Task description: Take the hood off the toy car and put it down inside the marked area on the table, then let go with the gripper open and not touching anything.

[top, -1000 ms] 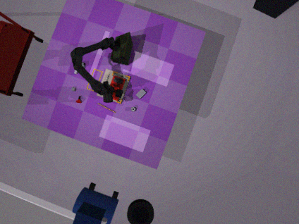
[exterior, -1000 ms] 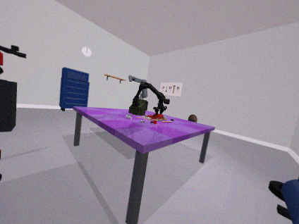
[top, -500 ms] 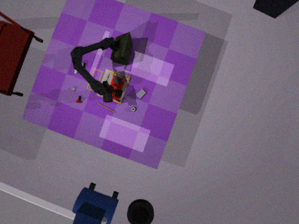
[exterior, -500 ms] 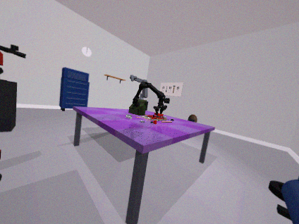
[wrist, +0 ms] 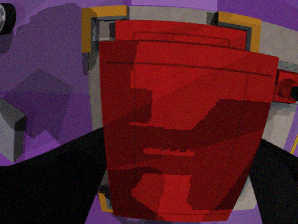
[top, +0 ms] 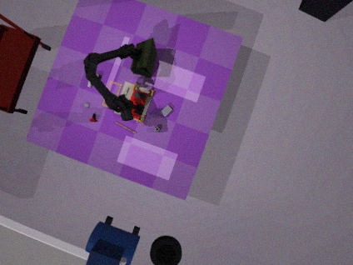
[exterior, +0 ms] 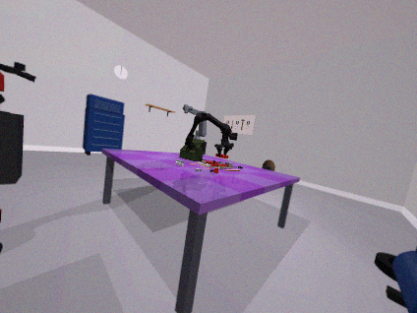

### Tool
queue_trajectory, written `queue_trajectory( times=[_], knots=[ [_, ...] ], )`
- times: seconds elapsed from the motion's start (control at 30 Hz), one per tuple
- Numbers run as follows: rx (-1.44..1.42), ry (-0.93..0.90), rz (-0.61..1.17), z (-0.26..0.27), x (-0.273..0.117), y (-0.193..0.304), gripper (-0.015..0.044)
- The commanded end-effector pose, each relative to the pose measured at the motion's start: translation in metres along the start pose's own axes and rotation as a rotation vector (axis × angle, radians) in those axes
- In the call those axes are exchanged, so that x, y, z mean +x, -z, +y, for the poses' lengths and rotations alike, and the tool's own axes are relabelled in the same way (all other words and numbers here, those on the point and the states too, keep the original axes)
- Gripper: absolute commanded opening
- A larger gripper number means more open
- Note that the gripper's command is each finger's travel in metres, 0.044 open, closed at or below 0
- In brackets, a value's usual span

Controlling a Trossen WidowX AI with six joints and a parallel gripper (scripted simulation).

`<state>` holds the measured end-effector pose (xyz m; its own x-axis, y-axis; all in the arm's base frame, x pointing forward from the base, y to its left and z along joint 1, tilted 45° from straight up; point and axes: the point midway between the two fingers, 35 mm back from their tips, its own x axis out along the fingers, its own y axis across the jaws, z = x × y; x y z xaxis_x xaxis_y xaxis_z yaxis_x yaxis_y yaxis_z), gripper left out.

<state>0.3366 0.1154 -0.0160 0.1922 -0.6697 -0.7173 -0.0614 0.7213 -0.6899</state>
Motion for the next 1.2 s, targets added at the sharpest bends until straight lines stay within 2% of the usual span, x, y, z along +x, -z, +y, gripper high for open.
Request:
queue_trajectory(
  times=[0.0,0.03,1.17],
  knots=[
    [0.010,-0.006,-0.004,-0.002,-0.013,-0.001,0.0000],
    [0.000,-0.001,-0.002,0.000,-0.004,0.000,0.0000],
    [0.002,-0.016,-0.002,-0.112,-0.012,0.005,0.0000]
  ],
)
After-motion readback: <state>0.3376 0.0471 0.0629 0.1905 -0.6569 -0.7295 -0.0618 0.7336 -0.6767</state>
